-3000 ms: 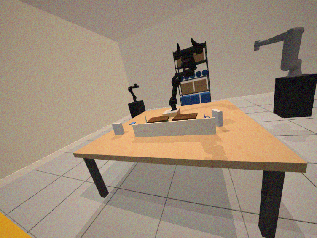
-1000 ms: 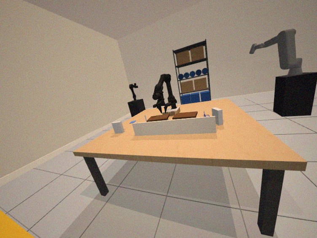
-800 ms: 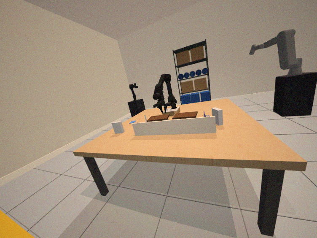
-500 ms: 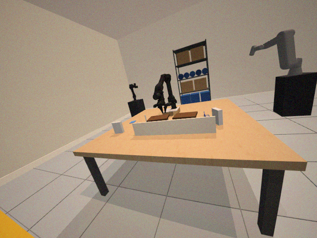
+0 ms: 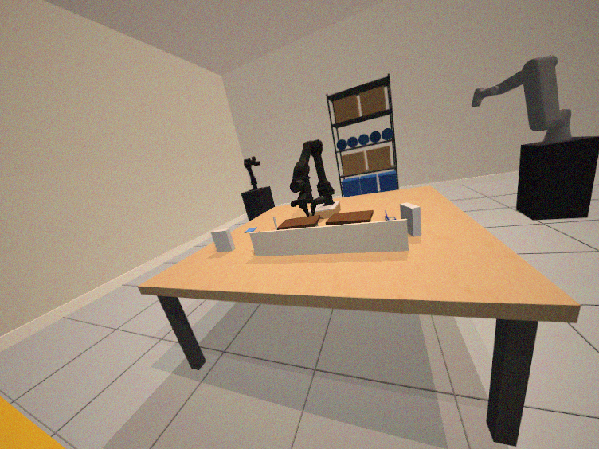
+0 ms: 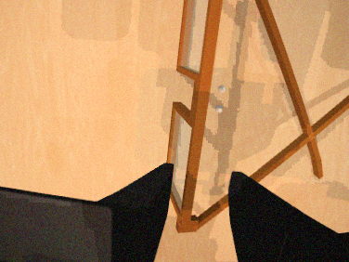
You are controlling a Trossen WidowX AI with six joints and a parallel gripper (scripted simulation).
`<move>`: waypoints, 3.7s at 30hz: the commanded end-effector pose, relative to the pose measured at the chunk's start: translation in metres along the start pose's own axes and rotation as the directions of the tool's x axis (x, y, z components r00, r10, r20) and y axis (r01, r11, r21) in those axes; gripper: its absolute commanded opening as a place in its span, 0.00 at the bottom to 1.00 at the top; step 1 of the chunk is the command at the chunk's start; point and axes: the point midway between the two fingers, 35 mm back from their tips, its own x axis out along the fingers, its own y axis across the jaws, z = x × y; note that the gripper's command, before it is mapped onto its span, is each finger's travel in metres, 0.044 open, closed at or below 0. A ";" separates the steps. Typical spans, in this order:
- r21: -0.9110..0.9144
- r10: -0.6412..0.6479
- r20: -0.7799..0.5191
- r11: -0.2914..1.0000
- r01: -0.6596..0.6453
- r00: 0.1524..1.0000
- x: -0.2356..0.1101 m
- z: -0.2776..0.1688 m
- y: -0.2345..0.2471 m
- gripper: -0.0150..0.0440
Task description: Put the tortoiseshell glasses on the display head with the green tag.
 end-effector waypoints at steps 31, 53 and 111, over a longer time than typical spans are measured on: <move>0.000 0.008 -0.010 1.000 -0.008 1.000 0.040 -0.005 0.004 0.46; -0.001 0.001 -0.008 1.000 -0.001 1.000 0.039 -0.004 0.004 0.25; -0.467 -0.006 -0.010 0.884 0.001 1.000 -0.066 0.006 -0.167 0.25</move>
